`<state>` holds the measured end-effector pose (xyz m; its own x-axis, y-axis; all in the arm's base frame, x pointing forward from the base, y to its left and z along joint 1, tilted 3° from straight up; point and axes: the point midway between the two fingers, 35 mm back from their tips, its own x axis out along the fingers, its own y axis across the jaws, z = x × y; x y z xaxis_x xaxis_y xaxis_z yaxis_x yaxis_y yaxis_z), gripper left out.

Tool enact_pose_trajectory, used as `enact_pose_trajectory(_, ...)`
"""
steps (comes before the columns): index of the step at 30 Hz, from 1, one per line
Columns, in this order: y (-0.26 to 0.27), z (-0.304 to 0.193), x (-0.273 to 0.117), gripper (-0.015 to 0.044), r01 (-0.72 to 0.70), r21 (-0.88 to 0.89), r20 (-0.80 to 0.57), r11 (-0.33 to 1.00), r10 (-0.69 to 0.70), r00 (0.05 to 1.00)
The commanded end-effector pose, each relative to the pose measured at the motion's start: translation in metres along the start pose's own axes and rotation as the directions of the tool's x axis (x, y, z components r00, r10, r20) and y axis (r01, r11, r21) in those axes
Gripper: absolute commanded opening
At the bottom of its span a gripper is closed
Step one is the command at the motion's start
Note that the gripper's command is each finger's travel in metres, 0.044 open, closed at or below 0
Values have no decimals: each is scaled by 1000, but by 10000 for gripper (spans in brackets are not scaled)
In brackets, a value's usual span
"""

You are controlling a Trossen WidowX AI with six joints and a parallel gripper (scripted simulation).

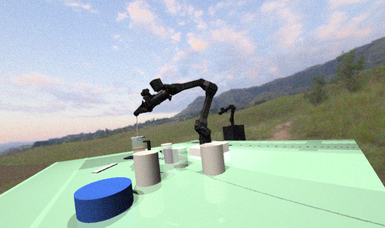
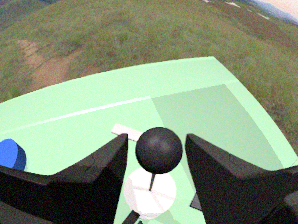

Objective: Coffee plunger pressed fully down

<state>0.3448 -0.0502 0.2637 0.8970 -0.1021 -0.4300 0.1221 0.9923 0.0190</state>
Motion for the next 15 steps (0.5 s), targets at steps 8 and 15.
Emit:
enact_pose_trajectory(8,-1,0,0,123,6,6,-1,1000,-6,1000)
enact_pose_trajectory(15,-1,-6,5,123,6,6,0,1000,-6,1000)
